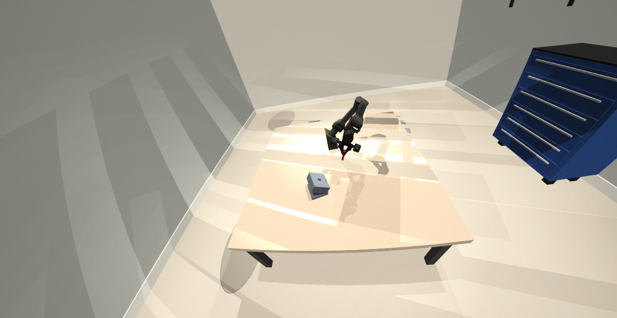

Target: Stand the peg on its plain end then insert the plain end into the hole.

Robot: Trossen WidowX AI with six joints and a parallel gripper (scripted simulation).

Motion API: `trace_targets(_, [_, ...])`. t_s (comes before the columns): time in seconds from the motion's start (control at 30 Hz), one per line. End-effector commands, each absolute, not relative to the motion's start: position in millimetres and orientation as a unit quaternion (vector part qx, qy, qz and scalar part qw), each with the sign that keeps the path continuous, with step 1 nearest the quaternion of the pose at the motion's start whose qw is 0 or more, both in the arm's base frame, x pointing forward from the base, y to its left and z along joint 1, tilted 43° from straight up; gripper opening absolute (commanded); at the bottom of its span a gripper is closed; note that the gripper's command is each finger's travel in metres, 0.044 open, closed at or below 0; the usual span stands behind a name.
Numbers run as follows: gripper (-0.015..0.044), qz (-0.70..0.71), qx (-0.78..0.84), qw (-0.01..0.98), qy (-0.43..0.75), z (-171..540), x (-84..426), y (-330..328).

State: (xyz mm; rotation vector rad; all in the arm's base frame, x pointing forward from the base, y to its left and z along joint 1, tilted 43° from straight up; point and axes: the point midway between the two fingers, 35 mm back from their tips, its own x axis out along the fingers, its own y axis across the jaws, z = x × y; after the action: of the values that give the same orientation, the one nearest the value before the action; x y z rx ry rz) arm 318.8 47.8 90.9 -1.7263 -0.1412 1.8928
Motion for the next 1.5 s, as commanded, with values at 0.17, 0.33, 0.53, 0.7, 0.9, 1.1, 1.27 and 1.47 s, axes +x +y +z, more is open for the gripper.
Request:
trace_targets(0.17, [0.0, 0.703, -0.655, 0.275, -0.04, 86, 335, 39])
trace_targets(0.33, [0.0, 0.701, -0.659, 0.272, -0.034, 84, 342, 35])
trace_targets(0.53, [0.0, 0.698, -0.664, 0.267, -0.026, 82, 351, 30])
trace_targets(0.7, [0.0, 0.696, -0.668, 0.263, -0.02, 79, 358, 25])
trace_targets(0.9, [0.0, 0.693, -0.673, 0.259, -0.012, 77, 366, 20])
trace_targets(1.1, [0.0, 0.69, -0.678, 0.254, -0.004, 74, 375, 15])
trace_targets(1.27, [0.0, 0.687, -0.682, 0.251, 0.002, 71, 381, 10])
trace_targets(1.47, [0.0, 0.684, -0.687, 0.246, 0.01, 68, 389, 4])
